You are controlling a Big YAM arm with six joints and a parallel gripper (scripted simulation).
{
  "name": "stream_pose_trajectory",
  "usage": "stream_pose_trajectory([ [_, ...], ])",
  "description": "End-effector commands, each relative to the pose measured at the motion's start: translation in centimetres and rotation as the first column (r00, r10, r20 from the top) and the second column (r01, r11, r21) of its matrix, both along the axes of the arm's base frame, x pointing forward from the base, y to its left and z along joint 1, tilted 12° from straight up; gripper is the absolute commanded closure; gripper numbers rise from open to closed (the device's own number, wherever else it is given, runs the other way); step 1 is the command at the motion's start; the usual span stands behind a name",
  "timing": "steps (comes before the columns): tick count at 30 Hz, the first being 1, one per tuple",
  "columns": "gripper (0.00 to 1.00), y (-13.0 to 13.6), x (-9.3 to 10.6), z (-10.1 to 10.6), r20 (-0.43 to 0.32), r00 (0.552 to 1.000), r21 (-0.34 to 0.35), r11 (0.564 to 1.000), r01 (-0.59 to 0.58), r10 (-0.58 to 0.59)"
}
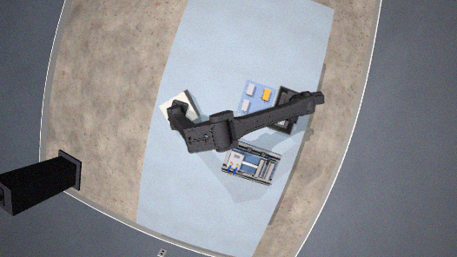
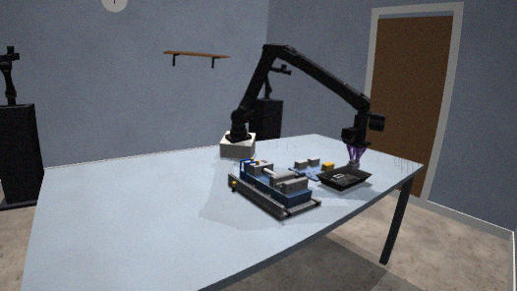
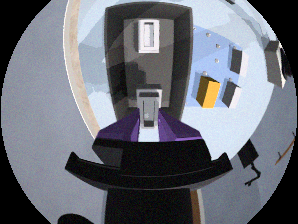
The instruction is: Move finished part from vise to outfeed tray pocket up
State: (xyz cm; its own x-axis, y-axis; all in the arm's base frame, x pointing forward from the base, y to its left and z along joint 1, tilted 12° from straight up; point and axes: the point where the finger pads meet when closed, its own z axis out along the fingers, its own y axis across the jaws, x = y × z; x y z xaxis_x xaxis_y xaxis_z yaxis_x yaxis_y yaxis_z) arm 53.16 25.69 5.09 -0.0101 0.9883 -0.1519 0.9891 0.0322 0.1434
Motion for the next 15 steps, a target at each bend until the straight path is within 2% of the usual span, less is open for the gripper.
stream_pose_trajectory([
  [1, 1.0, 0.0, 1.3, 0.0, 0.024, 1.0, 0.011, 1.0, -0.008, 0.008],
  [2, 1.0, -0.2, 0.8, -0.7, 0.013, 1.0, 0.005, 1.0, -0.01, 0.01],
  [5, 1.0, 0.1, 1.3, -0.7, 0.024, 1.0, 0.011, 1.0, -0.011, 0.011],
  [8, 1.0, -0.5, 1.0, -1.7, 0.013, 1.0, 0.005, 1.0, -0.007, 0.007],
  [10, 1.0, -0.2, 1.7, -1.4, 0.027, 1.0, 0.013, 1.0, -0.007, 0.007],
  [12, 1.0, -0.3, 1.0, -2.2, 0.013, 1.0, 0.006, 1.0, -0.011, 0.011],
  [14, 1.0, -0.3, 1.0, -2.2, 0.013, 1.0, 0.006, 1.0, -0.011, 0.011],
  [15, 1.0, 1.1, 2.9, 0.9, 0.078, 0.997, 0.04, 0.999, -0.018, 0.015],
])
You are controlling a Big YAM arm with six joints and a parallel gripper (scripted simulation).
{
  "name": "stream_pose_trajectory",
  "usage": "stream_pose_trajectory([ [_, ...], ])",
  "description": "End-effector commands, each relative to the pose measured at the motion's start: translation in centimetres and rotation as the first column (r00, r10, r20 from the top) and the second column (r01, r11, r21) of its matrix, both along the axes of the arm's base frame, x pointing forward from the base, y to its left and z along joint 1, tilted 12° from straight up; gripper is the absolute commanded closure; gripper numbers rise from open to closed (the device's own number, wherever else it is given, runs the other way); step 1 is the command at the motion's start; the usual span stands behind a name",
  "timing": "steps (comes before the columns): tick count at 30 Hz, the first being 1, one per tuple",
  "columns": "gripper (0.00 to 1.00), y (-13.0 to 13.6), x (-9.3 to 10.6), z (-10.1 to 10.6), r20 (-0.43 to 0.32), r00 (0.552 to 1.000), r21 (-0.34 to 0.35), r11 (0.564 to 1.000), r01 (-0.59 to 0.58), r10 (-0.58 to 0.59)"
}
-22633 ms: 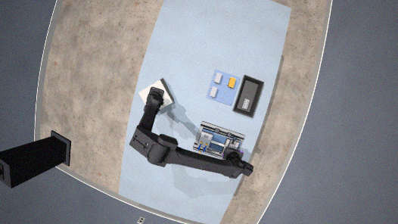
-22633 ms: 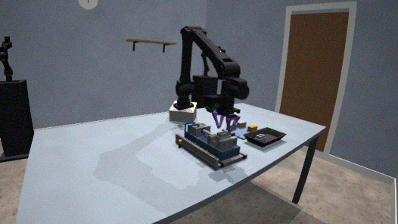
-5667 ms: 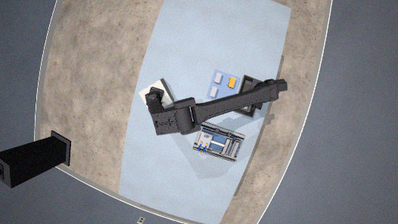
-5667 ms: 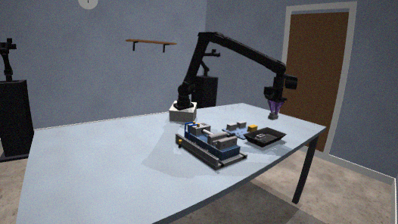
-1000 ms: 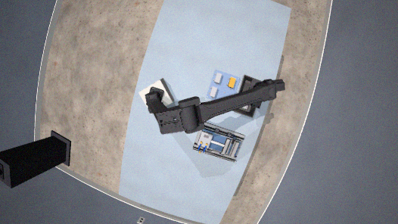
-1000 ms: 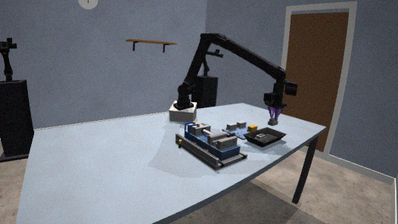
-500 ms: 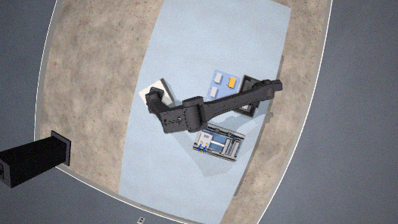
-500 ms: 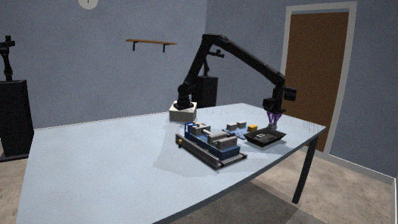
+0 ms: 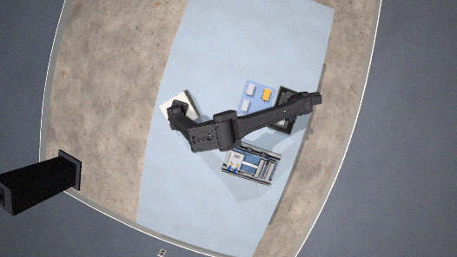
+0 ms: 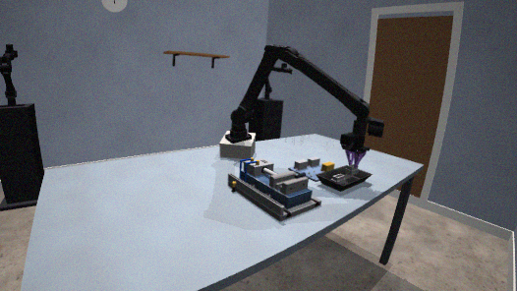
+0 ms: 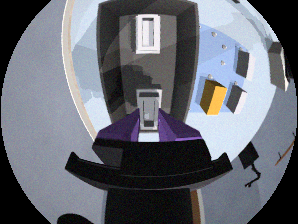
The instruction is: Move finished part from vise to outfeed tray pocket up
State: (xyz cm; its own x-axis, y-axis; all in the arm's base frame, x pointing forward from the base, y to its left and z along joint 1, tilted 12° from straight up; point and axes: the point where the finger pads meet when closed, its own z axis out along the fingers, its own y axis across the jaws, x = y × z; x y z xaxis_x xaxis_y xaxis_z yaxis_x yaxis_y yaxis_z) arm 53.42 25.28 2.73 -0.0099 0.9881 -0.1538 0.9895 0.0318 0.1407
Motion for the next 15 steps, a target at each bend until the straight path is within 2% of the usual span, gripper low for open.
stream_pose_trajectory([
  [1, 1.0, 1.3, 2.6, 2.4, 0.07, 0.997, 0.036, 0.999, -0.016, 0.014],
  [4, 1.0, 0.6, 2.0, 0.7, 0.043, 0.999, 0.022, 1.0, -0.011, 0.01],
  [9, 1.0, 0.1, 1.3, -0.4, 0.024, 1.0, 0.012, 1.0, -0.011, 0.01],
  [15, 1.0, 0.2, 1.5, 0.0, 0.034, 0.999, 0.017, 1.0, -0.012, 0.011],
])
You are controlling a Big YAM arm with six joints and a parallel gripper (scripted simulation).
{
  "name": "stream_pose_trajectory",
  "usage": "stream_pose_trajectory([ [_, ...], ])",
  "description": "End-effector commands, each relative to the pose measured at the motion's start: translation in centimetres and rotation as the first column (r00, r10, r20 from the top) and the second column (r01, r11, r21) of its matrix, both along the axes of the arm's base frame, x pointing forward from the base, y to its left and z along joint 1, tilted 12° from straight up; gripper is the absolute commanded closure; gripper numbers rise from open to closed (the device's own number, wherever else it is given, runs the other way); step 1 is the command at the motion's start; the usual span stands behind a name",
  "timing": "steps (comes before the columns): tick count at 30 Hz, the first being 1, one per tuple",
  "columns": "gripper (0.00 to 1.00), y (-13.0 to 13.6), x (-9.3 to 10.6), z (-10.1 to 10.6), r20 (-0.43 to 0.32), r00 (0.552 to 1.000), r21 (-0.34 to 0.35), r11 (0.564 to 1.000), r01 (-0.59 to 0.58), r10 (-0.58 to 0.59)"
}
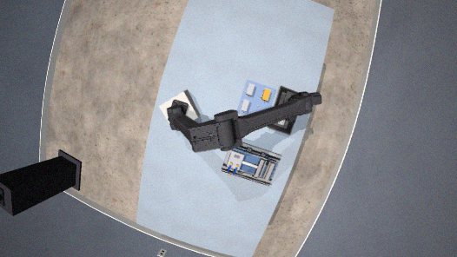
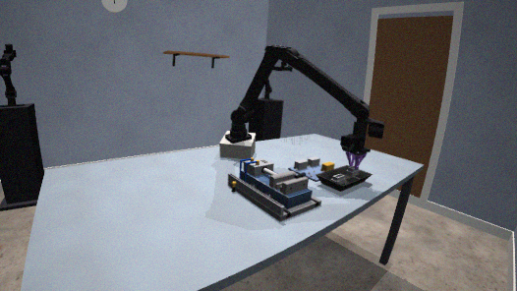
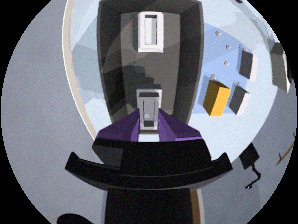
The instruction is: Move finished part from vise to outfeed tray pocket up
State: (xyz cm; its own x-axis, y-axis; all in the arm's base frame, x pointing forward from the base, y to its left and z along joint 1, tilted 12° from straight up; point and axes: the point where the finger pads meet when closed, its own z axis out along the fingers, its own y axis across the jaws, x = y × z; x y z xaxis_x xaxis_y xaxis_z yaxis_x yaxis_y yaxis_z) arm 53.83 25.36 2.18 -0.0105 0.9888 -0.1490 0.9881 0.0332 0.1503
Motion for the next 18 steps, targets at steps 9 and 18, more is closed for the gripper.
stream_pose_trajectory([
  [9, 1.0, 0.02, 0.93, 0.15, 0.017, 1.0, 0.009, 1.0, -0.009, 0.009],
  [18, 1.0, 0.02, 0.93, 0.15, 0.017, 1.0, 0.009, 1.0, -0.009, 0.009],
])
